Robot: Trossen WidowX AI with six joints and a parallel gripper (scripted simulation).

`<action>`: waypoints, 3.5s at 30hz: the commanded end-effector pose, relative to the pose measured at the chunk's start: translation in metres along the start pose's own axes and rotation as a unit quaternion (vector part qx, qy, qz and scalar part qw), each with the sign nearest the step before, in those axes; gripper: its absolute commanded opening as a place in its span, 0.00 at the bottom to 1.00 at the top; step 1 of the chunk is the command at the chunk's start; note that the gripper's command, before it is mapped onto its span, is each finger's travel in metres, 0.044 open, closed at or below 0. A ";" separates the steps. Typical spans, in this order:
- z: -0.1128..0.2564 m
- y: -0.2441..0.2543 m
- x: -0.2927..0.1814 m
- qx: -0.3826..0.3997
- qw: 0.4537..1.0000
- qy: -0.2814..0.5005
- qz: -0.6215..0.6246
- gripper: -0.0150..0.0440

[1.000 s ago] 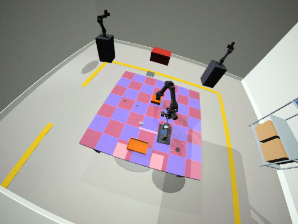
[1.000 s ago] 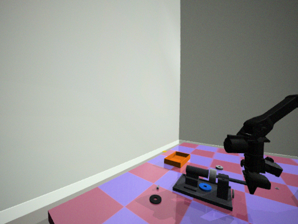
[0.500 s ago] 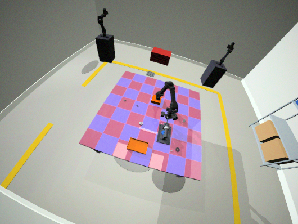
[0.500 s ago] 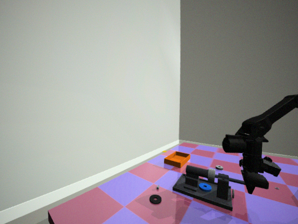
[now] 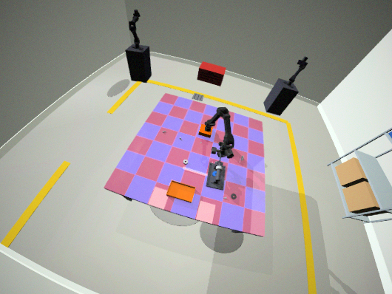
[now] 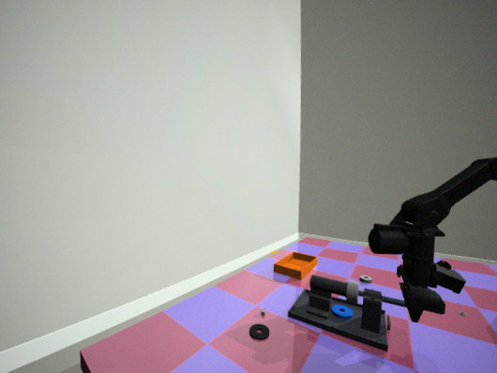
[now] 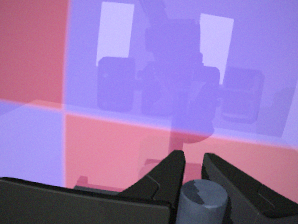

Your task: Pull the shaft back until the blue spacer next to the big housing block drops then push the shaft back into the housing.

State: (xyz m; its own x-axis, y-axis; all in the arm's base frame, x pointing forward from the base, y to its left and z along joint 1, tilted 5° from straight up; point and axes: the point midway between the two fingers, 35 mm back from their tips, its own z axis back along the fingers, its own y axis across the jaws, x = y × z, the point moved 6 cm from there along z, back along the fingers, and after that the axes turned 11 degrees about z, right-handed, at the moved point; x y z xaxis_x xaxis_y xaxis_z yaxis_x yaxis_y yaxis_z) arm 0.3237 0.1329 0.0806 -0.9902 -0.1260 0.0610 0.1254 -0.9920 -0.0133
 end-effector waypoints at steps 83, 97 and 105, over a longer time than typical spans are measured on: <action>0.002 0.006 -0.030 0.001 1.000 0.004 -0.001 0.25; 0.002 0.007 -0.035 0.001 1.000 0.004 -0.001 0.25; 0.002 0.008 -0.037 0.001 1.000 0.005 -0.001 0.25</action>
State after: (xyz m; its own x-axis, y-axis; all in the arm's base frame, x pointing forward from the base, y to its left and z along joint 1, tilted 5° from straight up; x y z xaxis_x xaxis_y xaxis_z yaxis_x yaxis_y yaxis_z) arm 0.3586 0.1303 0.0792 -0.9904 -0.1247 0.0602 0.1239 -0.9922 -0.0156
